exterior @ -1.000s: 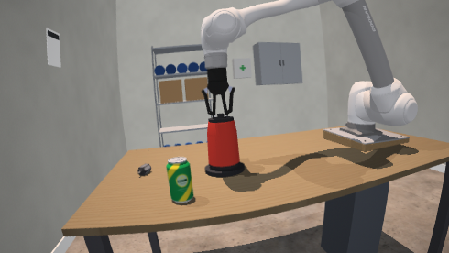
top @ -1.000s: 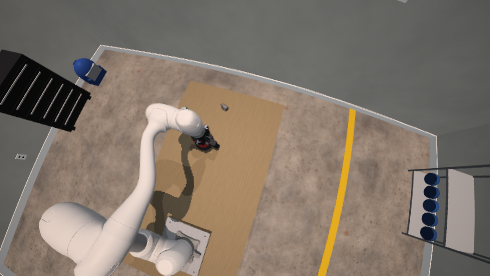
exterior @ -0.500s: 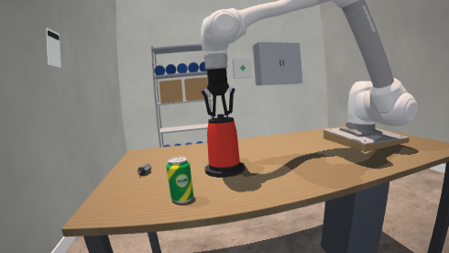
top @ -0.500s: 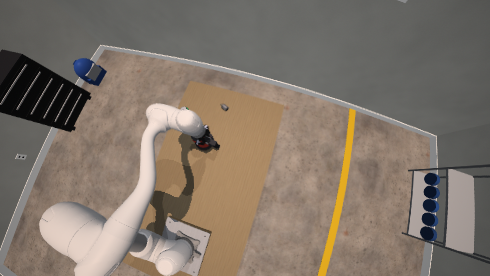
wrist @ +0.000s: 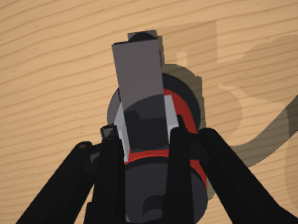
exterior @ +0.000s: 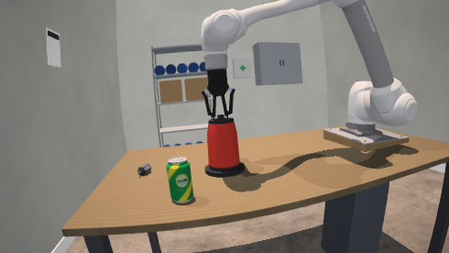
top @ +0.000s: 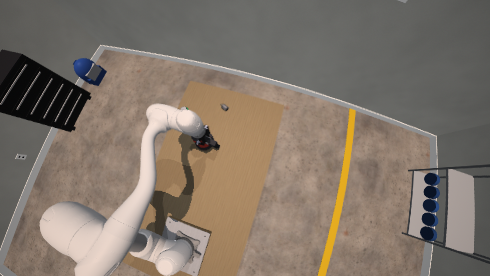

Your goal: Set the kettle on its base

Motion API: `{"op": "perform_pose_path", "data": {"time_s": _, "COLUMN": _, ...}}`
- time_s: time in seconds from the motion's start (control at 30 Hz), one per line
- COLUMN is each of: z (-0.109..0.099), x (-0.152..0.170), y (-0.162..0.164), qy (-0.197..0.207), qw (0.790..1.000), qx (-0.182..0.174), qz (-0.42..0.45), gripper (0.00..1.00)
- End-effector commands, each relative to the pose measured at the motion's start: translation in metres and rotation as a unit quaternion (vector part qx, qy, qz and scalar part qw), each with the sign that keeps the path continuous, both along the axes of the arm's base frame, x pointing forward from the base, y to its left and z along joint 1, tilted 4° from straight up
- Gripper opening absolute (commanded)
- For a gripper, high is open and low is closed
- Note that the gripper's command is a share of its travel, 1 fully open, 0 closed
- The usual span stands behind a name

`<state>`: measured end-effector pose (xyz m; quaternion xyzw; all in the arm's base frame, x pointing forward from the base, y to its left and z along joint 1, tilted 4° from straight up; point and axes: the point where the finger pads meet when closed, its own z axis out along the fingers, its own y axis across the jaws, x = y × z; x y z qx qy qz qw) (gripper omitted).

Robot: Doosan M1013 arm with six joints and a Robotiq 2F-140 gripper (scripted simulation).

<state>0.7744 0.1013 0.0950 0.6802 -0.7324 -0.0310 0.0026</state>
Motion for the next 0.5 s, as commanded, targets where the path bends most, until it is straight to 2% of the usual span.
{"op": "perform_pose_path", "data": {"time_s": 0.0, "z": 0.0004, "x": 0.0004, "y": 0.0001, "qy": -0.001, "qw": 1.000, "qx": 0.000, "qz": 0.000, "gripper": 0.10}}
{"op": "perform_pose_path", "data": {"time_s": 0.4, "z": 0.0004, "x": 0.0004, "y": 0.0001, "qy": -0.001, "qw": 1.000, "qx": 0.000, "qz": 0.000, "gripper": 0.10}}
{"op": "perform_pose_path", "data": {"time_s": 0.43, "z": 0.0004, "x": 0.0004, "y": 0.0001, "qy": -0.001, "qw": 1.000, "qx": 0.000, "qz": 0.000, "gripper": 0.52}}
{"op": "perform_pose_path", "data": {"time_s": 0.47, "z": 0.0004, "x": 0.0004, "y": 0.0001, "qy": -0.001, "qw": 1.000, "qx": 0.000, "qz": 0.000, "gripper": 0.52}}
